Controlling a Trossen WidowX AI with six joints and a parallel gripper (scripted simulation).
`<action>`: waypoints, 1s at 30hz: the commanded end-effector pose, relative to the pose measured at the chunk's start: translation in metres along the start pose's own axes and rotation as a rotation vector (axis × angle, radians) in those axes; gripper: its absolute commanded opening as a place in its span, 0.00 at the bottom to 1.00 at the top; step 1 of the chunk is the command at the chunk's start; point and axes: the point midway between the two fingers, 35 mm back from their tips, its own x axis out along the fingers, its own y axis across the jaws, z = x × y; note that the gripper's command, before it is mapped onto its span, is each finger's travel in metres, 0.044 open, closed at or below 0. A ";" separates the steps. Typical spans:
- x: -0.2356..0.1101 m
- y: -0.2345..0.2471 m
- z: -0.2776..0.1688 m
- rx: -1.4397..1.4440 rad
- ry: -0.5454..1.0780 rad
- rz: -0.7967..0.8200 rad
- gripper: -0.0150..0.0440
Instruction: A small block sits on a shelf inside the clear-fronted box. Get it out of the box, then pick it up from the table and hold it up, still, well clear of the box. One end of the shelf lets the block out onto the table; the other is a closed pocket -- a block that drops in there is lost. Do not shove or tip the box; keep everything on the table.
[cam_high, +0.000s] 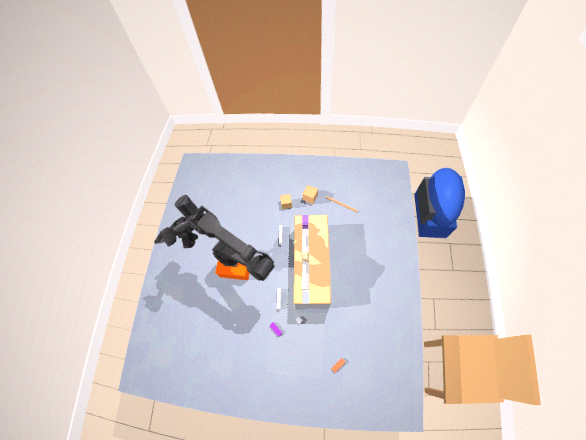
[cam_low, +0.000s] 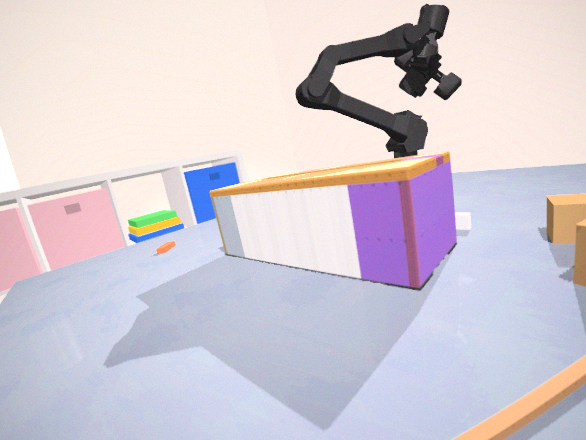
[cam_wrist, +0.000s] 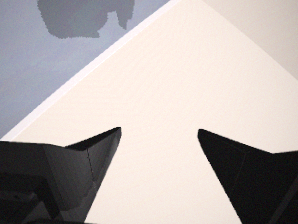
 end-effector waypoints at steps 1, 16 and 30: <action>0.000 0.002 -0.002 0.011 0.005 0.010 0.93; -0.123 0.161 -0.074 1.003 0.617 0.740 0.93; -0.316 0.214 0.009 1.960 1.431 1.128 0.93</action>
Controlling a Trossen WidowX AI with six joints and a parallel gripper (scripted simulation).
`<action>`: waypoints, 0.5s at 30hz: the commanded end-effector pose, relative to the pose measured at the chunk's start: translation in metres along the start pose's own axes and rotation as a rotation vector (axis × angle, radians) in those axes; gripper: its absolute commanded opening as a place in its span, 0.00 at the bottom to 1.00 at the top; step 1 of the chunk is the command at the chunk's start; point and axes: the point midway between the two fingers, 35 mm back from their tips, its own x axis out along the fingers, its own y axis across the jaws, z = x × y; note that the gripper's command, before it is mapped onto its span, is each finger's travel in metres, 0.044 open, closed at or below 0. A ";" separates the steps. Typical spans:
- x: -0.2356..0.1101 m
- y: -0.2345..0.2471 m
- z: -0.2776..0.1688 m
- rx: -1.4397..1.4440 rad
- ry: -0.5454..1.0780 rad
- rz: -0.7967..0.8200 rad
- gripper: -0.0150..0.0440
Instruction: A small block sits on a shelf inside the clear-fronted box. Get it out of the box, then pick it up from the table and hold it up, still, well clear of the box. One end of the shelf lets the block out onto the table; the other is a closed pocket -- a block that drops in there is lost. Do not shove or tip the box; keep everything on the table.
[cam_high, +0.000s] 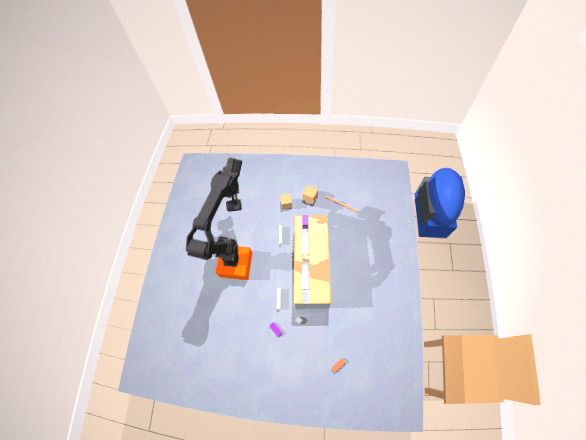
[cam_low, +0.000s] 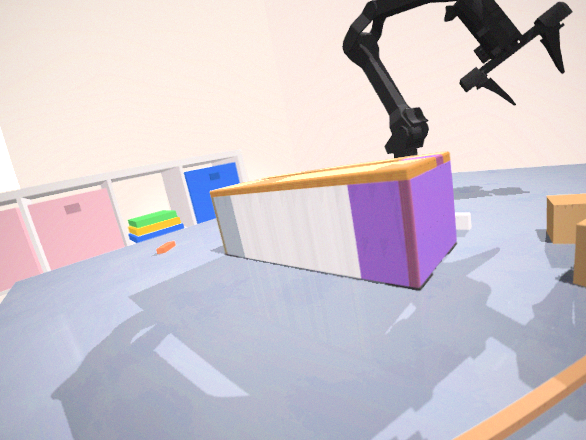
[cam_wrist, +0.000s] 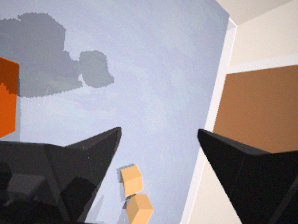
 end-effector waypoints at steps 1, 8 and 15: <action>-0.007 0.024 -0.073 0.377 0.192 0.122 0.93; -0.031 0.078 -0.153 0.866 0.413 0.230 0.93; -0.071 0.161 -0.204 1.336 0.643 0.403 0.93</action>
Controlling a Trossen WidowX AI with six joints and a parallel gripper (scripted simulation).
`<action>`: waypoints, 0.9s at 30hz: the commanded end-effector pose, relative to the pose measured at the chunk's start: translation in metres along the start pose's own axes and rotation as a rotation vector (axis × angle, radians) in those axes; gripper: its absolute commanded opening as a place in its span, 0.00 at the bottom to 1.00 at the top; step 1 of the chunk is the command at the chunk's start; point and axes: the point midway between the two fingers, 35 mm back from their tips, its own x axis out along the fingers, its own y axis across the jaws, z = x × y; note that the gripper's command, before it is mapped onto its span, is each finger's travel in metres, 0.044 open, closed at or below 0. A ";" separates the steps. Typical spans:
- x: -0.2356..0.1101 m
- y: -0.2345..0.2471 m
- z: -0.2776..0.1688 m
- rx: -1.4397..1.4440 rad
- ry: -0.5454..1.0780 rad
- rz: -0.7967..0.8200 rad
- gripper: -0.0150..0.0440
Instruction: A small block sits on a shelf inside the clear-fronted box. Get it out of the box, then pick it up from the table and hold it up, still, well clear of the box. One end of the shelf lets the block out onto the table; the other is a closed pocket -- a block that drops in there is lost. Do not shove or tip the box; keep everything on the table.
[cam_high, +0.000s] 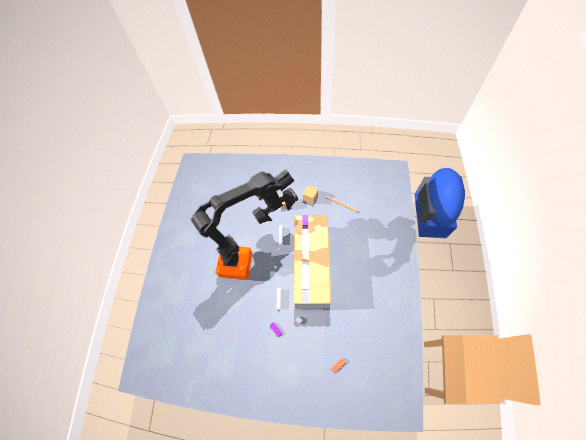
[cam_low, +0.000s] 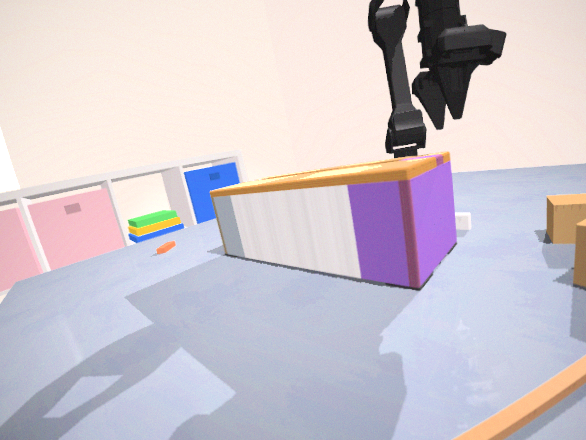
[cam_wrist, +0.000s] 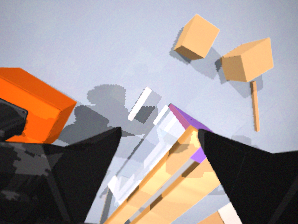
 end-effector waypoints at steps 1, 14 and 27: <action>0.011 0.001 -0.074 0.325 0.175 0.118 0.93; 0.015 0.012 -0.122 0.534 0.296 0.217 0.93; 0.029 0.012 -0.123 0.534 0.296 0.217 0.93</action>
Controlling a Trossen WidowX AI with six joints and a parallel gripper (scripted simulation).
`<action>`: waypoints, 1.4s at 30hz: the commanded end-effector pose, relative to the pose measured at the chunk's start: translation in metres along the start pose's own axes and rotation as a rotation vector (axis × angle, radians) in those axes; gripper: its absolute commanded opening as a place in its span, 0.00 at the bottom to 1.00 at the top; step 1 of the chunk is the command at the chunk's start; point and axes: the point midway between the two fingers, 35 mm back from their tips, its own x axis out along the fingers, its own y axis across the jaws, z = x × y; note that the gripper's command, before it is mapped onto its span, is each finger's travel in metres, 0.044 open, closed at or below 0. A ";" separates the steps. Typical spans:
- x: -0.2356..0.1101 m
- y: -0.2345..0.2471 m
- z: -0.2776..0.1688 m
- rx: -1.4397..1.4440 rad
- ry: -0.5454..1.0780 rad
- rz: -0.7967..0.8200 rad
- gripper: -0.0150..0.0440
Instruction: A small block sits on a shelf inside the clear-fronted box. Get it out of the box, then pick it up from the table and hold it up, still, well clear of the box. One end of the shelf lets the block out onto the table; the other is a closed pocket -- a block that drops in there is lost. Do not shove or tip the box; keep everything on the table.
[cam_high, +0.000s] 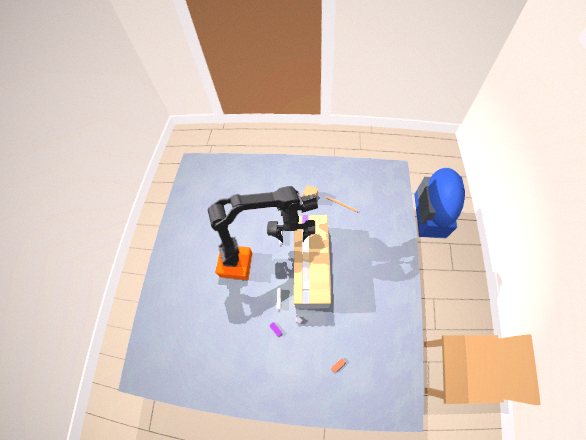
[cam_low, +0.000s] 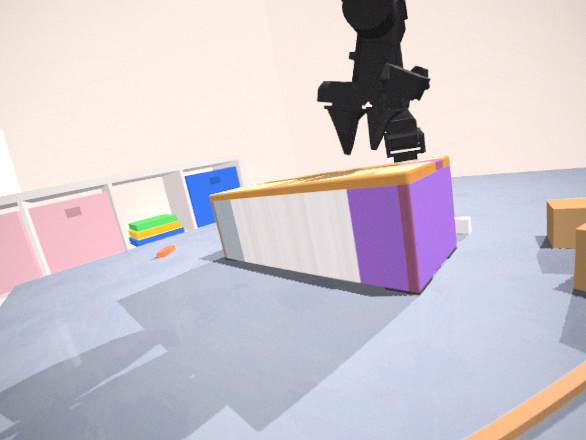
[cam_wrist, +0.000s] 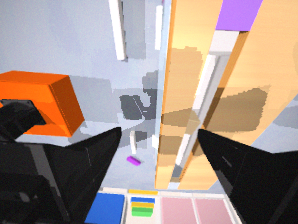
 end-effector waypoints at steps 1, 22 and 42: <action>0.010 0.000 0.001 0.003 0.010 0.008 0.93; 0.043 -0.002 0.011 0.003 0.010 0.008 0.93; 0.062 -0.004 0.017 0.010 0.001 0.000 0.93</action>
